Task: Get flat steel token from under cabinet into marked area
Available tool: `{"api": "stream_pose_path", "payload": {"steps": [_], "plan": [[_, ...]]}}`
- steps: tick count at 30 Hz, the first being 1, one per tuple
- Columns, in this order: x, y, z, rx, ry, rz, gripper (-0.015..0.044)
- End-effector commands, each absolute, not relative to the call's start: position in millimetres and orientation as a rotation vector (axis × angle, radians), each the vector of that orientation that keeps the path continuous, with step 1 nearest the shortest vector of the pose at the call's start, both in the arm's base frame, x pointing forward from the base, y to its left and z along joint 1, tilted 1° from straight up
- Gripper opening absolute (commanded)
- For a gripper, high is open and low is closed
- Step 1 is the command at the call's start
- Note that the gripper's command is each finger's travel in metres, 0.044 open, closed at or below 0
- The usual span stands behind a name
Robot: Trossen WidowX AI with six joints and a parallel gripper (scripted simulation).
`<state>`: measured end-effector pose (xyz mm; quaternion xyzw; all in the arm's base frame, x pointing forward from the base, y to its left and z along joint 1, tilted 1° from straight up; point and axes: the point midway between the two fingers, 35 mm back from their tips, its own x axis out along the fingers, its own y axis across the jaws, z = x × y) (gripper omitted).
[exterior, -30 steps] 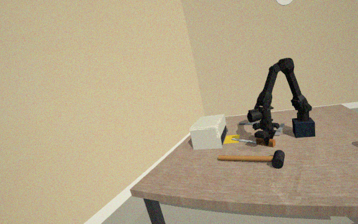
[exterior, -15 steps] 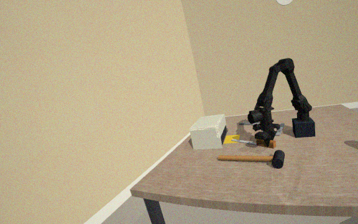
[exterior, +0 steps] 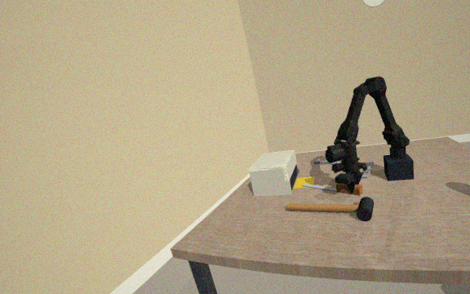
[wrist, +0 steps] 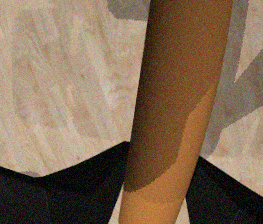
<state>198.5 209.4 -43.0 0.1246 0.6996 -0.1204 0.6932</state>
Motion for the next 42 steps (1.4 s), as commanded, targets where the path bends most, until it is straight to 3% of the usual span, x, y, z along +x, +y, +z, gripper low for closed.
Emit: {"api": "stream_pose_path", "payload": {"steps": [1,18,25,29,32,42], "plan": [[199.7,212.2,-41.9,0.254,1.564,-0.233,0.0000],[199.8,212.5,-41.9,0.156,1.572,-0.134,0.0000],[198.4,210.6,-42.8,0.165,1.574,-0.152,0.0184],[198.5,210.7,-42.7,0.165,1.573,-0.152,0.0200],[198.4,210.6,-42.8,0.169,1.572,-0.148,0.0270],[199.3,211.5,-44.1,0.169,1.571,-0.148,0.0270]]}}
